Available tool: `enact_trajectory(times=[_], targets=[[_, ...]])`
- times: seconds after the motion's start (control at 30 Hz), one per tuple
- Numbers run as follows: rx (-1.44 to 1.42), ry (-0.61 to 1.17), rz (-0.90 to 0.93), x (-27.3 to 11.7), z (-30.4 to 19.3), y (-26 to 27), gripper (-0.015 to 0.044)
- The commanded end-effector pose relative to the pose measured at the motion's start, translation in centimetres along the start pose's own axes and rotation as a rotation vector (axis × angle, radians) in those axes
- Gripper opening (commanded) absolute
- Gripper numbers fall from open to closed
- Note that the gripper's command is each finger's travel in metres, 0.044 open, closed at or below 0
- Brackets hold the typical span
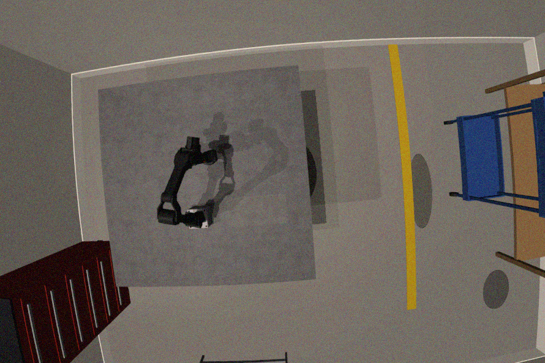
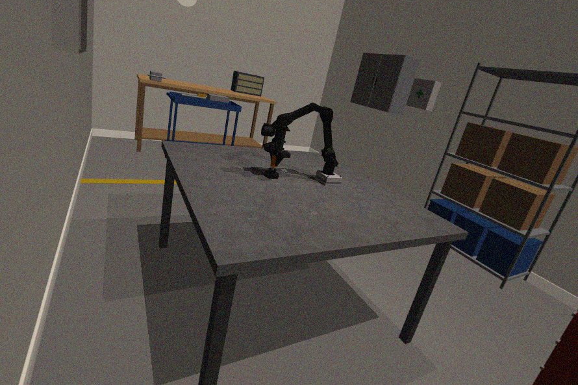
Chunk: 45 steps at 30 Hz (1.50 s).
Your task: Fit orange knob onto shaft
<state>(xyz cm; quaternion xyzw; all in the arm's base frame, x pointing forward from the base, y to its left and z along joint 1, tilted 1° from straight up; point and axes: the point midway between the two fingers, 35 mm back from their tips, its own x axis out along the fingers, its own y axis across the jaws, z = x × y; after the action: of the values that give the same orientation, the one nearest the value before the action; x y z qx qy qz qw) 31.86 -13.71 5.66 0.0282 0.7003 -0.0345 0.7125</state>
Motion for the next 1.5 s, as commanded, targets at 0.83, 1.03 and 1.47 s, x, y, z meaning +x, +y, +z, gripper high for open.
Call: enact_trajectory(times=[0.83,1.03,1.47], targets=[[-0.214,-0.004,-0.004,-0.27,0.49,-0.19,0.0],[-0.214,-0.004,-0.003,-0.42,0.22,-0.11,0.0],[-0.214,-0.004,-0.004,-0.37,0.41,-0.18,0.0]])
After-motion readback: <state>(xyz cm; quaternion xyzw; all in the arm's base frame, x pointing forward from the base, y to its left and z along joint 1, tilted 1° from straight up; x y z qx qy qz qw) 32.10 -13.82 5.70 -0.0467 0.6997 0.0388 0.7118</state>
